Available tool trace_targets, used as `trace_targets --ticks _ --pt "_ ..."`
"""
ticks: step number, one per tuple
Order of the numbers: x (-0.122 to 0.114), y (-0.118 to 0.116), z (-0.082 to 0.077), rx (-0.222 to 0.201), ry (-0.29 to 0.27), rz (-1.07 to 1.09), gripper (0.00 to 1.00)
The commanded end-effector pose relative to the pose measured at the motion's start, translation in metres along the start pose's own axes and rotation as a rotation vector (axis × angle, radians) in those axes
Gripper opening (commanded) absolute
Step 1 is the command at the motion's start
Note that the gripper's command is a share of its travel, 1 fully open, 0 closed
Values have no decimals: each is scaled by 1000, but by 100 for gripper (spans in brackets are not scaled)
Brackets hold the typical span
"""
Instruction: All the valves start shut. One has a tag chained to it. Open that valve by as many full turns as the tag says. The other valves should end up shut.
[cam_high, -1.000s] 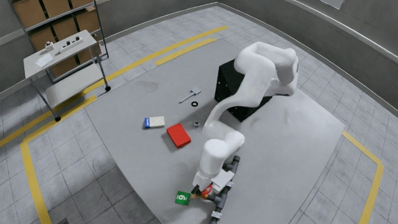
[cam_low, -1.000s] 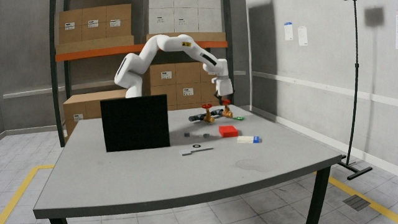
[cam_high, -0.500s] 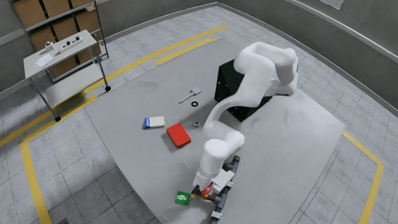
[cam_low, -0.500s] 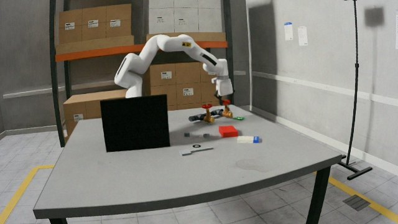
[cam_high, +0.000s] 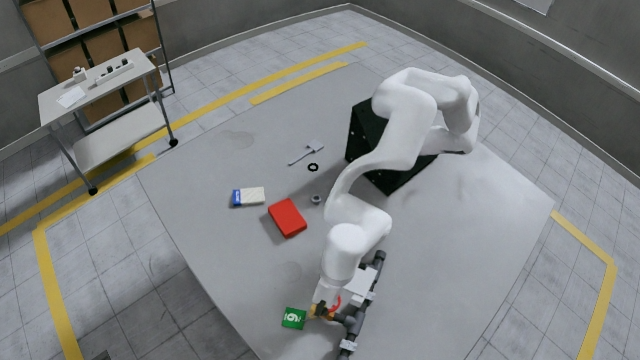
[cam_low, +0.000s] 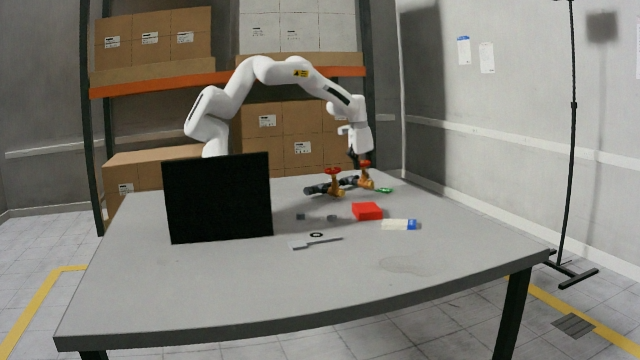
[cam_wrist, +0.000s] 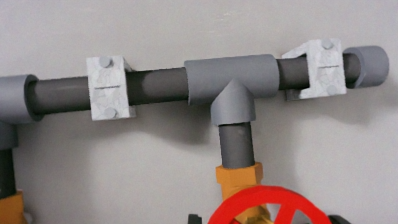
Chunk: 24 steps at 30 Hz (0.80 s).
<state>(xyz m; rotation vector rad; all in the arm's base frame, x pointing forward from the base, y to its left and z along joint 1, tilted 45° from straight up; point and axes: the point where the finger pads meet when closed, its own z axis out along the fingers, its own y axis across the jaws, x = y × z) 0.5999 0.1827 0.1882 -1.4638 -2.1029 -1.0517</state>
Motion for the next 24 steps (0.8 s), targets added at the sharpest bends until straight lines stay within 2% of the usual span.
trace_targets --ticks 1,6,8,23,24 --pt "0 1 -2 -3 1 -151 0" --pt "0 1 -2 -3 1 -405 0" --pt "0 1 -2 -3 1 -405 0" --pt "0 1 -1 -3 -4 -1330 0" --pt "0 1 -1 -3 -4 -1330 0"
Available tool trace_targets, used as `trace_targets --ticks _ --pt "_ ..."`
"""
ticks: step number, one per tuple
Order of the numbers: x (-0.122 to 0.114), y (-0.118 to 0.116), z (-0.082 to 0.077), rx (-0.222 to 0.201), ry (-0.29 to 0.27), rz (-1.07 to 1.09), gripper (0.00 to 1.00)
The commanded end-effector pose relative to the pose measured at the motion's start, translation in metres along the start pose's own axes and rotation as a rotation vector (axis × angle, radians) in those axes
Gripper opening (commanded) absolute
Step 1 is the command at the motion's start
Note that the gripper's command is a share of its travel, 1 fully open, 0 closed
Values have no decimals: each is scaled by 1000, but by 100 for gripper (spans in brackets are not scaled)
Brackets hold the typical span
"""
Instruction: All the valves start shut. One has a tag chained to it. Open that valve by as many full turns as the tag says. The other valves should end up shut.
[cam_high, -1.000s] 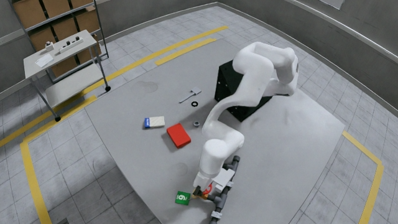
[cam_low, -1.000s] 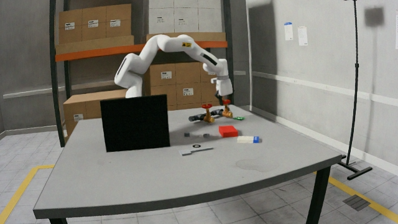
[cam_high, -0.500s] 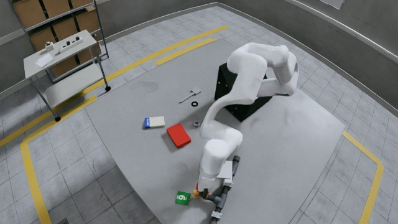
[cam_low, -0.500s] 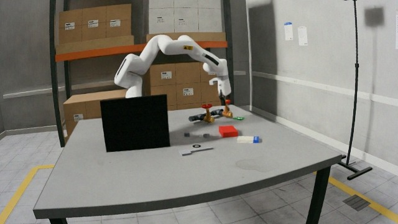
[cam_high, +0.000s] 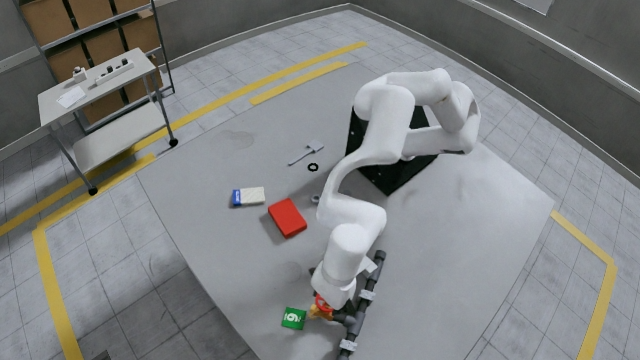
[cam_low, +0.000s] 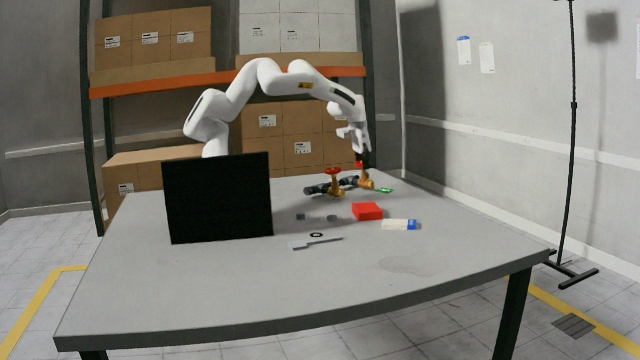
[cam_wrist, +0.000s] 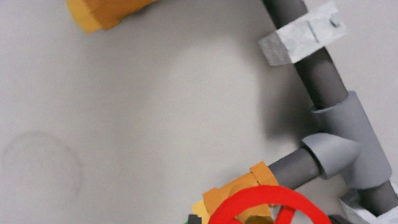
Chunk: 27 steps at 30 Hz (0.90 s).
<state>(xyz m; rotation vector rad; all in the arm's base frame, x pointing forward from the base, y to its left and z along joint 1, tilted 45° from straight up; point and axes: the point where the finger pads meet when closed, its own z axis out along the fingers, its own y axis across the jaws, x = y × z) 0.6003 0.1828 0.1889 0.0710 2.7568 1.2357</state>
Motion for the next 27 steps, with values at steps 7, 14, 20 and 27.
trace_targets --ticks 7,14,20,27 --pt "-1 0 -1 -15 8 -568 0" --pt "-1 0 -1 -18 6 -989 0" --pt "-1 0 -1 -20 5 -1185 0" --pt "-1 0 -1 -21 3 -1406 0"
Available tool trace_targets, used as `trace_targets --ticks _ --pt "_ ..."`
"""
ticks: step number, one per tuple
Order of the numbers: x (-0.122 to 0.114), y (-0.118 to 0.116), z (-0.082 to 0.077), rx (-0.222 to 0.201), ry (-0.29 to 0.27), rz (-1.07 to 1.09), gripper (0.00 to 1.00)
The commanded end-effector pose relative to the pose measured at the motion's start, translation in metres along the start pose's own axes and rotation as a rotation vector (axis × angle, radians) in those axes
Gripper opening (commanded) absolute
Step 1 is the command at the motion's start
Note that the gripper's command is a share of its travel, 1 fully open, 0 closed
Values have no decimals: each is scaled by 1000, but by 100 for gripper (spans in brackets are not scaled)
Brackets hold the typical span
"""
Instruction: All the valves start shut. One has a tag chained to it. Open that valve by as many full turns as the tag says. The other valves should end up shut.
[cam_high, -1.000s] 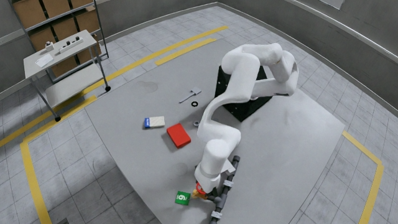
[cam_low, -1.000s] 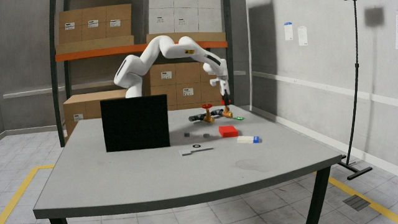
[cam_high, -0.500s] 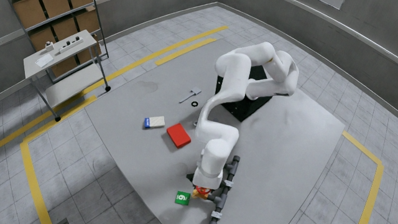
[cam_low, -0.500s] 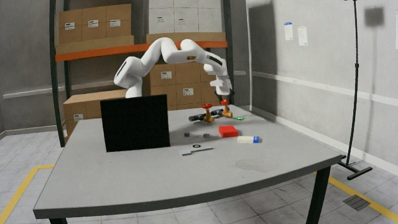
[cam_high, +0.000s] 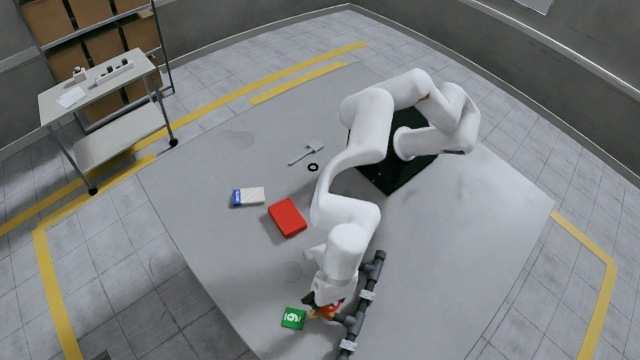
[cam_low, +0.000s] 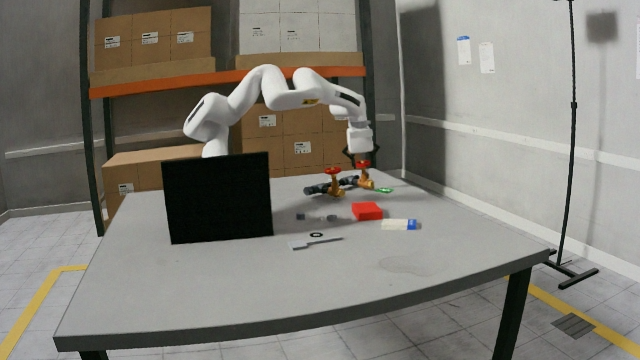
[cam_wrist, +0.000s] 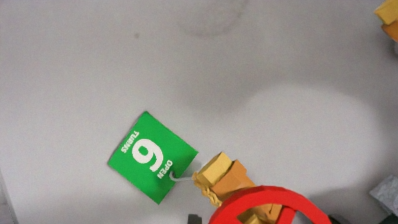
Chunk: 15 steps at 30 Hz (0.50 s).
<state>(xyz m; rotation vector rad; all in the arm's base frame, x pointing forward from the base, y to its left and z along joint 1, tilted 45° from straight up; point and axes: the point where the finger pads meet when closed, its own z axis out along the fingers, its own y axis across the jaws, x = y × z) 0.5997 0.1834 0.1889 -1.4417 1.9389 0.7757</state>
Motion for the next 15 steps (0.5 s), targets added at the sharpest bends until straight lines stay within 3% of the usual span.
trace_targets --ticks 1,15 --pt "1 -2 -2 -4 -2 -103 0" --pt "1 -2 -2 -4 -2 -198 0"
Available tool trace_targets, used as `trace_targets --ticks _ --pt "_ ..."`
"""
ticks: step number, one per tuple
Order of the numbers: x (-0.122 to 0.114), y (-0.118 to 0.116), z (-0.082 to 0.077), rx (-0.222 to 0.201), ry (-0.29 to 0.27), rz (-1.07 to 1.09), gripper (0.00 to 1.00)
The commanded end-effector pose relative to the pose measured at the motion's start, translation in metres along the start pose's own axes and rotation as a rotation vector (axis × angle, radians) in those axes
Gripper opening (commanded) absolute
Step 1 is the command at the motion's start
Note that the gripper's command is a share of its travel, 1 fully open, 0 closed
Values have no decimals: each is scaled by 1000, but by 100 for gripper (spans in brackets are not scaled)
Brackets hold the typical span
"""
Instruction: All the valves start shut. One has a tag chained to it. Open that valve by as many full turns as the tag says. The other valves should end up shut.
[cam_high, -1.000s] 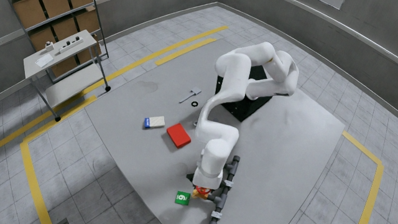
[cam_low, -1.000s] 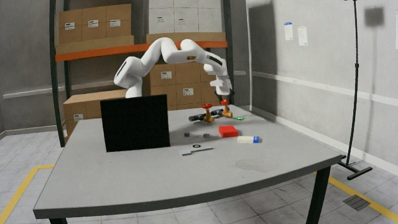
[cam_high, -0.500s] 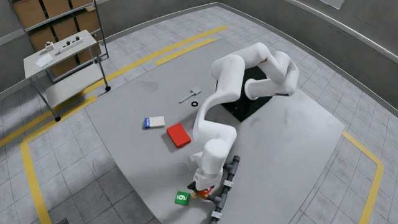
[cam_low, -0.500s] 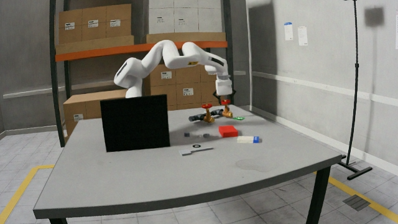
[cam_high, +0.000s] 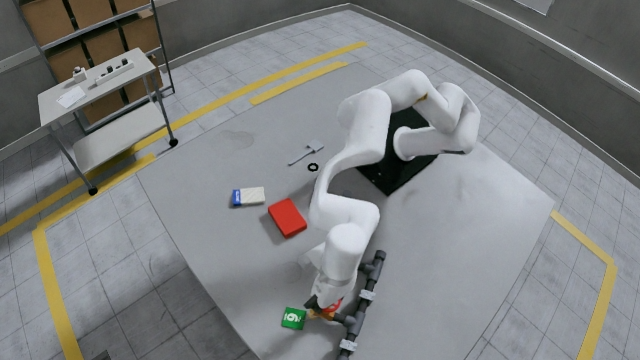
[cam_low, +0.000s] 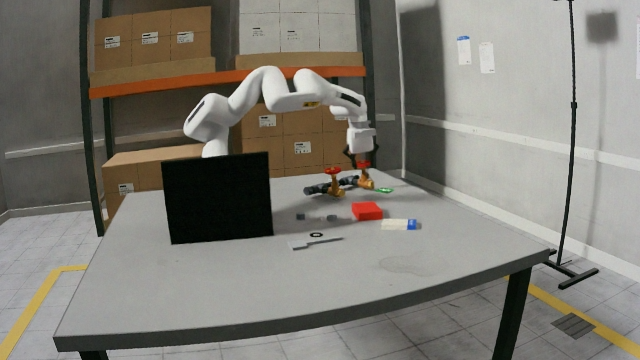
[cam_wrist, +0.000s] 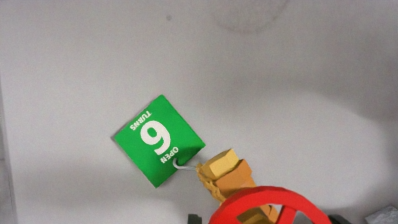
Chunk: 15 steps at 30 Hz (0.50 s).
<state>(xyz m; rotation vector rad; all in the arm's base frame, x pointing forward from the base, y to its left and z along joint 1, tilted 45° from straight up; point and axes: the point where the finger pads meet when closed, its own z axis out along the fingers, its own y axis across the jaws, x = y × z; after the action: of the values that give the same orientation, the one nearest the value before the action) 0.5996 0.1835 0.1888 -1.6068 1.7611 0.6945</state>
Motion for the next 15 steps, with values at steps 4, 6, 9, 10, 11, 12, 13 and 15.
trace_targets --ticks 4,6,9,10,11,12,13,15 --pt "1 -2 -2 4 1 -1 100" --pt "1 -2 -2 4 1 -1 100" --pt "1 -2 -2 4 1 -1 100" --pt "1 -2 -2 4 1 -1 100" --pt "1 -2 -2 4 1 -1 100" --pt "1 -2 -2 4 1 -1 100" --pt "1 -2 -2 4 1 -1 100" --pt "1 -2 -2 4 1 -1 100"
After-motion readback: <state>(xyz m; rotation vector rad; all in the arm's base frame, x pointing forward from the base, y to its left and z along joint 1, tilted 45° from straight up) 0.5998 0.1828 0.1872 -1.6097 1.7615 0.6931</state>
